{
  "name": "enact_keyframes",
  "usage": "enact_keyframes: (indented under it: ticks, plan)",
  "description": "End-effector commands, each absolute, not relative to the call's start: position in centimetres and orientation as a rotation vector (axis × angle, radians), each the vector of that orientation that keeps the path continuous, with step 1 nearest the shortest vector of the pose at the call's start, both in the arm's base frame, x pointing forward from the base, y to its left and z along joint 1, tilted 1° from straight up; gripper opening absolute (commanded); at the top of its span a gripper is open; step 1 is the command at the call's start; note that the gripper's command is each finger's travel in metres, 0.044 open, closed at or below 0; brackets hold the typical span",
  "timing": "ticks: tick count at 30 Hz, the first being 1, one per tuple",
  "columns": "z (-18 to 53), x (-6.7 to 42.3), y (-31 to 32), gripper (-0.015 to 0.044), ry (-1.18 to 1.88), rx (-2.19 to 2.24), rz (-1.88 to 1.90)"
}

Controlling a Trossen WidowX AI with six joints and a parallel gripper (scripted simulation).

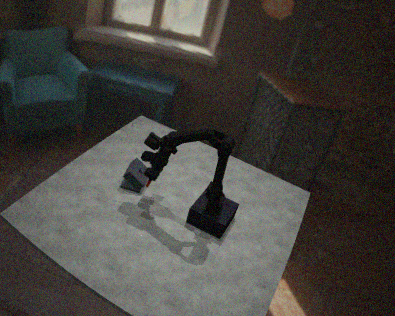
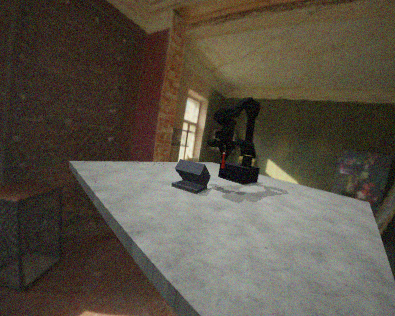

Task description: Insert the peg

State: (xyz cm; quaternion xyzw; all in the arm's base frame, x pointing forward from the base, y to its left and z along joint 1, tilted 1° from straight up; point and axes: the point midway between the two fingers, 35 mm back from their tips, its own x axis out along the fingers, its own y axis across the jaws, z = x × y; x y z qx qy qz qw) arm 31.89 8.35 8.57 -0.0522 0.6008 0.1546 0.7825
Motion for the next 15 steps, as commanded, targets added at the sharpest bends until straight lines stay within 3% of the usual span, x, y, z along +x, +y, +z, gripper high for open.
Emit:
enact_keyframes:
  ticks: [1,15]
  plan:
    - [8.7,32.1,7.9,0.0000,1.276,-0.112,0.345]
    - [9.5,32.9,6.2,0.0000,1.205,-0.114,0.363]
